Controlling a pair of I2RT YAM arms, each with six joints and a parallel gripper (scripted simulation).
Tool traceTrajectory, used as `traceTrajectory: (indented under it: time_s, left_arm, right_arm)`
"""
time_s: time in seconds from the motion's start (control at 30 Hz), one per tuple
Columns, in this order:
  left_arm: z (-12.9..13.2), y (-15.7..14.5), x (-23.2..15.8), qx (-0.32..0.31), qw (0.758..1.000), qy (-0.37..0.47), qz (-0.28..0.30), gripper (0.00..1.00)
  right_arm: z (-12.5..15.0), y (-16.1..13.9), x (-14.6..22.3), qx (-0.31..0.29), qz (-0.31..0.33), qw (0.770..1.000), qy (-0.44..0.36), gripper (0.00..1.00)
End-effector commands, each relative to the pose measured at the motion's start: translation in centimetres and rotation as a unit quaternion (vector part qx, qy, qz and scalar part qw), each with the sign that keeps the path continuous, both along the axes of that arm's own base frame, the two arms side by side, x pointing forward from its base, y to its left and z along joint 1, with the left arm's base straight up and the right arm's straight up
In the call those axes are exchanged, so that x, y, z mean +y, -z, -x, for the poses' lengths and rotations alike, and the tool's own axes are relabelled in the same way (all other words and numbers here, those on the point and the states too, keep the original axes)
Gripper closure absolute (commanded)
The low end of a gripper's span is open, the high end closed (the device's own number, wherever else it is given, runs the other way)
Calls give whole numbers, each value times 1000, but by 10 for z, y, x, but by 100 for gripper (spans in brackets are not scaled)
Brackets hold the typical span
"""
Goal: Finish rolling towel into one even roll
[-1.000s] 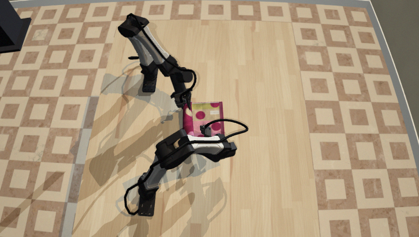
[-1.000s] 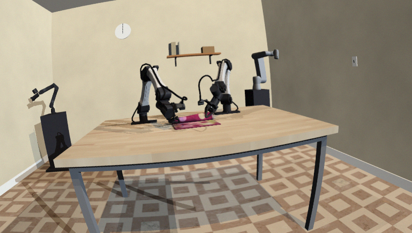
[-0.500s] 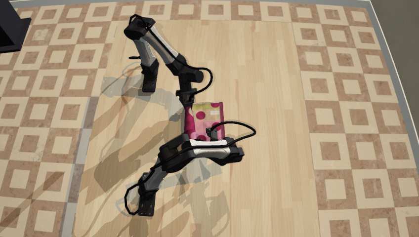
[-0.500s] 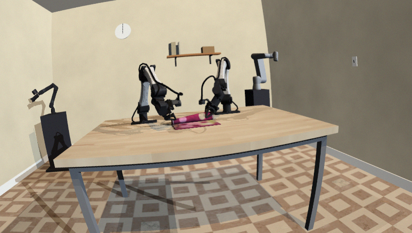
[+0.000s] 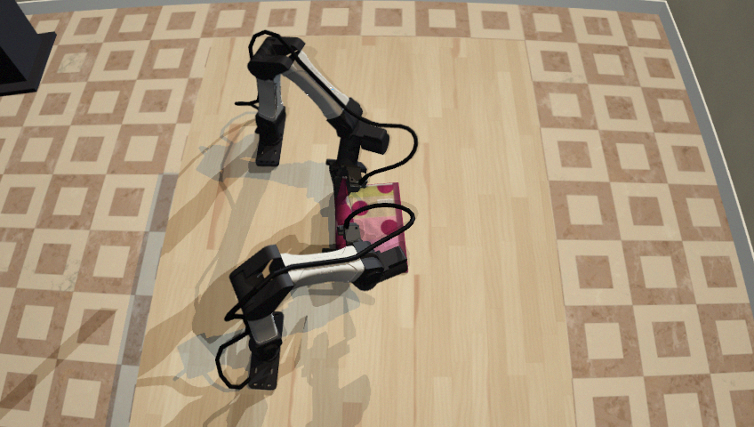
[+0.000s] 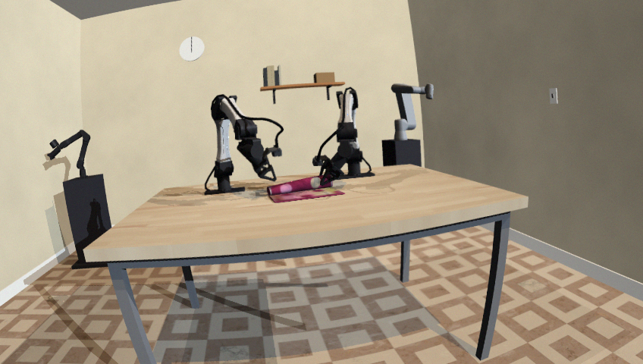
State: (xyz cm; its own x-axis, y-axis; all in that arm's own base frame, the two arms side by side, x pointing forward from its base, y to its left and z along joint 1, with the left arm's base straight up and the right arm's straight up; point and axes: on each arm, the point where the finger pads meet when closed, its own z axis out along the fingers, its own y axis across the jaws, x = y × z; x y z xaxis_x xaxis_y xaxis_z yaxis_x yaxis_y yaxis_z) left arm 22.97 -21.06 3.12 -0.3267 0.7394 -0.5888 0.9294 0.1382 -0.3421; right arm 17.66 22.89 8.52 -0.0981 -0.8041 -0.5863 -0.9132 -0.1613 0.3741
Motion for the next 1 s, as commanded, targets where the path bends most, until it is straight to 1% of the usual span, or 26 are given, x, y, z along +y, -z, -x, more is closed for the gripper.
traceTrajectory:
  time_s: [0.0, 0.13, 0.2, 0.33, 0.43, 0.57, 0.77, 0.97]
  left_arm:
    - [12, -6, 0, 84, 996, 19, 13, 69]
    - [12, -8, 0, 134, 991, 18, 19, 69]
    - [12, -8, 0, 134, 991, 18, 19, 69]
    - [12, -8, 0, 174, 984, 18, 23, 69]
    - [12, -9, 0, 196, 980, 18, 25, 69]
    - [12, -9, 0, 212, 977, 18, 27, 69]
    - [12, -8, 0, 215, 976, 18, 27, 69]
    - [12, 2, 0, 215, 976, 18, 27, 69]
  right_arm:
    - [-9, 4, 11, -145, -20, 989, 31, 8]
    - [-1, 3, 16, -237, -35, 970, 34, 6]
    - [-1, 3, 16, -237, -35, 970, 34, 6]
    - [6, 3, 20, -308, -48, 950, 35, 4]
    - [9, 2, 21, -342, -53, 938, 36, 3]
    - [10, 2, 22, -354, -55, 933, 36, 2]
    - [8, 2, 22, -354, -57, 933, 33, 2]
    - [-6, -1, 20, -352, -65, 934, 11, 2]
